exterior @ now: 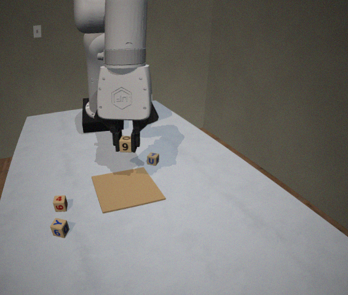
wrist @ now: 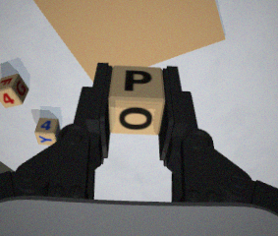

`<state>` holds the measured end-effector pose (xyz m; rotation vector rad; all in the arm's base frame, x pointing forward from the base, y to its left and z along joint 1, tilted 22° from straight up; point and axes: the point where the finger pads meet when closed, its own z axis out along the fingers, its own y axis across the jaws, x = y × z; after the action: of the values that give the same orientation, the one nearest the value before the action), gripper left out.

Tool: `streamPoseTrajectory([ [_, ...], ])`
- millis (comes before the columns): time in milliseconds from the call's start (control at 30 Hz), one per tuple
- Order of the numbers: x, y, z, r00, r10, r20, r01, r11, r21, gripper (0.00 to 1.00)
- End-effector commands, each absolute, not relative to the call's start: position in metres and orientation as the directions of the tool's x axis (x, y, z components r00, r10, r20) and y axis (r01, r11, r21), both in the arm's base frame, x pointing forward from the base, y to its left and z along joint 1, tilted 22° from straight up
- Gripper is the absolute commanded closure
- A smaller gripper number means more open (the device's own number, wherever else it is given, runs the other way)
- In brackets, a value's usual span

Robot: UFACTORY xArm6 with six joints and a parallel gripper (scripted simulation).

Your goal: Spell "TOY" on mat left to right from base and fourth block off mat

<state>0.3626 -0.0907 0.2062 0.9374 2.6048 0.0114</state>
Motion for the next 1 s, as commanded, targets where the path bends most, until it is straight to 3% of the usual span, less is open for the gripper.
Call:
streamPoseTrajectory([
  [0, 0.3619, -0.0914, 0.2073, -0.615, 0.717, -0.328, 0.709, 0.685, 0.169, 0.79],
  [967, 0.3541, -0.0942, 0.2049, -0.057, 0.986, -0.158, 0.937, 0.108, 0.334, 0.79],
])
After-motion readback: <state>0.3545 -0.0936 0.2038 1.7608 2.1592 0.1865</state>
